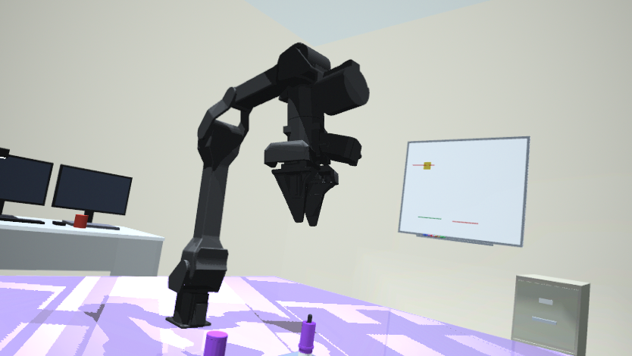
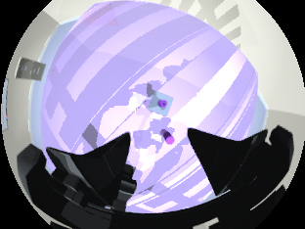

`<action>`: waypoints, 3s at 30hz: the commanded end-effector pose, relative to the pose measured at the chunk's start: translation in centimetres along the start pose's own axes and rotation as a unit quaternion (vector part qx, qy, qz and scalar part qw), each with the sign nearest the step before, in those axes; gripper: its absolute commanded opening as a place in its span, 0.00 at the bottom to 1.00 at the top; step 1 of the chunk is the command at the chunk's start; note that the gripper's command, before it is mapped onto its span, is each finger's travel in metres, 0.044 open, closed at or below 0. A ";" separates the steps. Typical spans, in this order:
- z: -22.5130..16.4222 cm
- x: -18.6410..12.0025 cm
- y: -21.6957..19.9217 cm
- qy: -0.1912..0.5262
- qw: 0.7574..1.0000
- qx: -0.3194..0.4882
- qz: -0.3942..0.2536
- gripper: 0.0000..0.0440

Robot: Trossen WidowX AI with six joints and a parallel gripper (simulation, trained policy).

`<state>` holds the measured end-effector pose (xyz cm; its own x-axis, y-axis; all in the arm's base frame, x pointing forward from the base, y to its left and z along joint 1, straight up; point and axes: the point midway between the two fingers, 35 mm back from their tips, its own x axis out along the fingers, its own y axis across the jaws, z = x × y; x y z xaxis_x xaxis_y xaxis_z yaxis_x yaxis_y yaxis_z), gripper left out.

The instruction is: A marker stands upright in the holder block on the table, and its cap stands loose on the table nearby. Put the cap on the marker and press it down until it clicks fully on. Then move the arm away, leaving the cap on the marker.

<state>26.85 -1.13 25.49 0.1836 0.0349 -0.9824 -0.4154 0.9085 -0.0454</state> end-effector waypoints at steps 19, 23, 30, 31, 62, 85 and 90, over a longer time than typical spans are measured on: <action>-1.7 2.7 -2.9 0.055 0.998 0.039 0.011 0.74; -2.1 3.1 -3.3 0.065 0.997 0.045 0.015 0.74; -2.7 4.0 -3.9 0.082 0.995 0.055 0.021 0.74; -2.8 4.1 -4.0 0.085 0.995 0.056 0.023 0.74; -6.4 8.3 -5.2 0.163 0.980 0.083 0.079 0.74; -9.4 12.3 -5.0 0.188 0.970 0.078 0.130 0.70; -9.8 13.4 -4.9 0.188 0.970 0.073 0.136 0.69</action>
<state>22.94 -9.28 11.81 -0.2540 0.1385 -0.9572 -0.2616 0.9430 0.2058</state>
